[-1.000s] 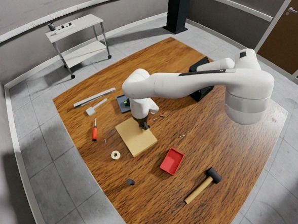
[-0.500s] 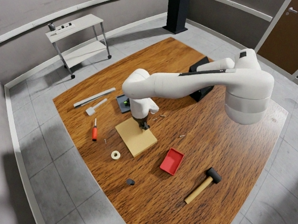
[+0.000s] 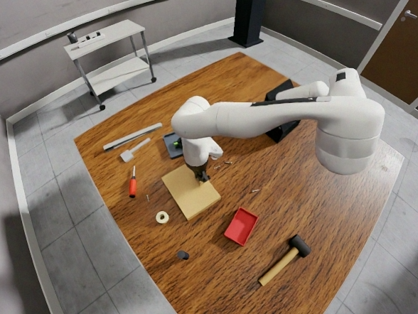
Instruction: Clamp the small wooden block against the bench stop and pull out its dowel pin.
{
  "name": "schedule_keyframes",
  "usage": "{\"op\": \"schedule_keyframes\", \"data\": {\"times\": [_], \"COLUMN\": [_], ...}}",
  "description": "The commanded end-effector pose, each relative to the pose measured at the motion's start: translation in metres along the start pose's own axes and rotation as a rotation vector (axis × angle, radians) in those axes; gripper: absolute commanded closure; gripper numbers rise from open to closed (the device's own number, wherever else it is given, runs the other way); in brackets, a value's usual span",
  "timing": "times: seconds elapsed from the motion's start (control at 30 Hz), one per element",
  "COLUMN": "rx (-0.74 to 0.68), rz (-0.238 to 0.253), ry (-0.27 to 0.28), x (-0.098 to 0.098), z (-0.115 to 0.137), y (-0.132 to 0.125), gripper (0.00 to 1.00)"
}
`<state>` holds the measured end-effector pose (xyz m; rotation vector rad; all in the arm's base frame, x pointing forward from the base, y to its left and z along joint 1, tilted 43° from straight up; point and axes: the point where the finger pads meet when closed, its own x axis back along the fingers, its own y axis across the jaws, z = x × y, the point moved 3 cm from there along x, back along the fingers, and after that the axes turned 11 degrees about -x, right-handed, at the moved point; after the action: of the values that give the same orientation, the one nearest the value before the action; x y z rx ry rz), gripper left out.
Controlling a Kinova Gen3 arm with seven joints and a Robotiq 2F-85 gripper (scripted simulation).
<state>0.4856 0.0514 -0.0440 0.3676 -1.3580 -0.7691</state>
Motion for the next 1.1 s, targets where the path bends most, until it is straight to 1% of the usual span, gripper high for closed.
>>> {"op": "schedule_keyframes", "data": {"times": [0.0,1.07], "rx": [0.0,0.0], "rz": [0.0,0.0], "ry": [-0.002,-0.002], "x": [0.0016,0.0047], "z": [-0.0006,-0.0005], "y": [-0.0001,-0.0001], "gripper": [0.9,0.9]}}
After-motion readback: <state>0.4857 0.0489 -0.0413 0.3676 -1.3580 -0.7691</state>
